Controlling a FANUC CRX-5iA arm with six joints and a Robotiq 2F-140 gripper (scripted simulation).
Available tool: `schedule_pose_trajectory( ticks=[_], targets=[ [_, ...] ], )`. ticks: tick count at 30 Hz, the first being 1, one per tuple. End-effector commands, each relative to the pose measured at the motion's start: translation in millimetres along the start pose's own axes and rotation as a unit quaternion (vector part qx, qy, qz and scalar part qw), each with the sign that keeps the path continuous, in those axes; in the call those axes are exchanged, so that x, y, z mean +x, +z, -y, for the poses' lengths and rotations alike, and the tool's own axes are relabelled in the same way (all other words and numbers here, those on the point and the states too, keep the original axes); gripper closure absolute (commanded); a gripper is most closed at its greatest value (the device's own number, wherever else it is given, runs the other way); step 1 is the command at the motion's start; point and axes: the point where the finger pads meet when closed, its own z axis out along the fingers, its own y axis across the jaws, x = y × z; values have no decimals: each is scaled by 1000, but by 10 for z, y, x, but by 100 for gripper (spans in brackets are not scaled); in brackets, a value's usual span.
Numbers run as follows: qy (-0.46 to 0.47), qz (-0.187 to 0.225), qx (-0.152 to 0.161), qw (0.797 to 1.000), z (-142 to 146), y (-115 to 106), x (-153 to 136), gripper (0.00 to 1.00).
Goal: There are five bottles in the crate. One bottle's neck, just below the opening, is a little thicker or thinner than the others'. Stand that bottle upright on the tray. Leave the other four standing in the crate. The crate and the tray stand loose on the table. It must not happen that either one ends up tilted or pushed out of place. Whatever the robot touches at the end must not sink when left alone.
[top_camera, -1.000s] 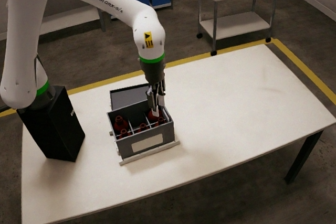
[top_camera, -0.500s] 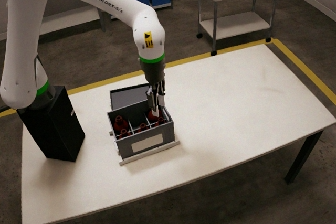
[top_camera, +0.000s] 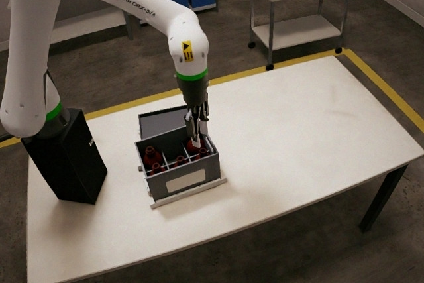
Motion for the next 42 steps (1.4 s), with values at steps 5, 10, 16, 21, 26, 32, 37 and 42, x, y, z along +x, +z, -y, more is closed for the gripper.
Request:
schedule_pose_trajectory(
  ticks=[5,10,16,21,26,32,37,42],
  targets=[
    [0,-1,0,1000,5,23,8,56],
    [0,-1,0,1000,7,74,10,56],
    [0,-1,0,1000,11,150,12,56],
    [0,-1,0,1000,13,191,13,56],
    [0,-1,0,1000,16,257,15,56],
    [0,-1,0,1000,19,326,17,56],
    [0,-1,0,1000,21,353,18,56],
    [0,-1,0,1000,22,385,19,56]
  ],
)
